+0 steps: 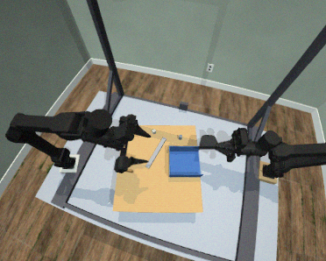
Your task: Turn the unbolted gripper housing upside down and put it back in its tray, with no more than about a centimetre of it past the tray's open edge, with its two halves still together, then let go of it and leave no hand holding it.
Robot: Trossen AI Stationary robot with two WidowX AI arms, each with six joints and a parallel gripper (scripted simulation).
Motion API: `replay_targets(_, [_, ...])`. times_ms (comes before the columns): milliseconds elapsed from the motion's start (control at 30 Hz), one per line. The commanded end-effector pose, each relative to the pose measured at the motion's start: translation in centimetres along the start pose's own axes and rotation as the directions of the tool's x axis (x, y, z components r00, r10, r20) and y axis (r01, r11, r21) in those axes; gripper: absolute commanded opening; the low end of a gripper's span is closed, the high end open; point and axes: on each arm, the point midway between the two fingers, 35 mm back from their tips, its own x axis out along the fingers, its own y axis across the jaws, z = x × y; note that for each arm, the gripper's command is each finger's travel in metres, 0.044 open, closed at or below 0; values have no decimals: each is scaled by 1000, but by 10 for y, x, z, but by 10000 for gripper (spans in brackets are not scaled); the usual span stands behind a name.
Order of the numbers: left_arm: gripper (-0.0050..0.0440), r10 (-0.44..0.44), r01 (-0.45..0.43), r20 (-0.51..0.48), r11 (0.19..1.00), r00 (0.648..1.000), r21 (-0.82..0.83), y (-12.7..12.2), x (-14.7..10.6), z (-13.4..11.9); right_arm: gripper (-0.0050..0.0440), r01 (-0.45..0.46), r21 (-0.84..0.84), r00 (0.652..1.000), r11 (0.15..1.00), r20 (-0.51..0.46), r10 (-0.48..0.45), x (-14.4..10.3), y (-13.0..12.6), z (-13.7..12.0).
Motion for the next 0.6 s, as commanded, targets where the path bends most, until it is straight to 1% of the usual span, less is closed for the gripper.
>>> replay_targets(0, [114,7,-7,17,1000,1000,2,9,3,4,437,2,-4,1000,1000,31,-2,-10,0,10])
replay_targets(567, [114,-33,32,60,999,998,12,14,9,16,437,2,-4,1000,1000,31,-2,-10,0,10])
